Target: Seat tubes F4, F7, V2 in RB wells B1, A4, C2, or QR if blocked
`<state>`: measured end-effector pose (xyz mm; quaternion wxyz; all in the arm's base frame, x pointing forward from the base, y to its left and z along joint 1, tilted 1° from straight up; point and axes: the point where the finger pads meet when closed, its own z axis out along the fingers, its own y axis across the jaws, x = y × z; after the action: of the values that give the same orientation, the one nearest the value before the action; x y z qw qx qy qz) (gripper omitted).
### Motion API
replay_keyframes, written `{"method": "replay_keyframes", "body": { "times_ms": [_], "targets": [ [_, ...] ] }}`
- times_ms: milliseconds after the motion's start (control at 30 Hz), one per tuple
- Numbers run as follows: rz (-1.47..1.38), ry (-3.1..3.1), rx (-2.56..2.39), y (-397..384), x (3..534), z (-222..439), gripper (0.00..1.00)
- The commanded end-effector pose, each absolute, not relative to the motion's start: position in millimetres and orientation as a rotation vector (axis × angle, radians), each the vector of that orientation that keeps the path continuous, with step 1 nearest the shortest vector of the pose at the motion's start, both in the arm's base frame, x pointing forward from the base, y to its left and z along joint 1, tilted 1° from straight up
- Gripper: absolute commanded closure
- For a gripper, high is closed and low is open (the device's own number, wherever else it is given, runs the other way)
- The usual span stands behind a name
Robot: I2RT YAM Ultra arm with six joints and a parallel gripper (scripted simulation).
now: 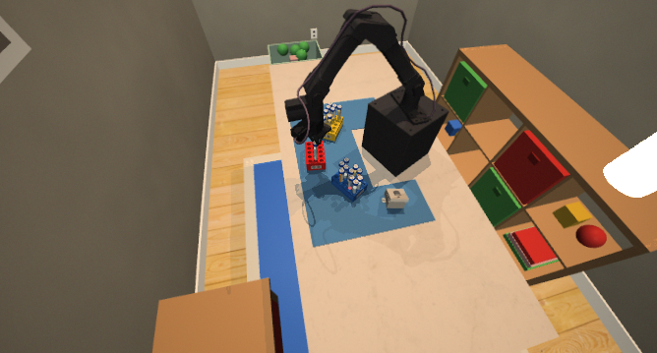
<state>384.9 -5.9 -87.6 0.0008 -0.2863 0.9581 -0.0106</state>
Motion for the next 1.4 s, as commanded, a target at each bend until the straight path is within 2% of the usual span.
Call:
{"method": "replay_keyframes", "body": {
  "times_ms": [0,1367],
  "targets": [
    [-0.031,3.010,-0.905,-2.4,383.1,-94.4,1.00],
    [-0.034,3.007,-0.893,-10.8,386.2,-107.7,1.00]
  ]
}}
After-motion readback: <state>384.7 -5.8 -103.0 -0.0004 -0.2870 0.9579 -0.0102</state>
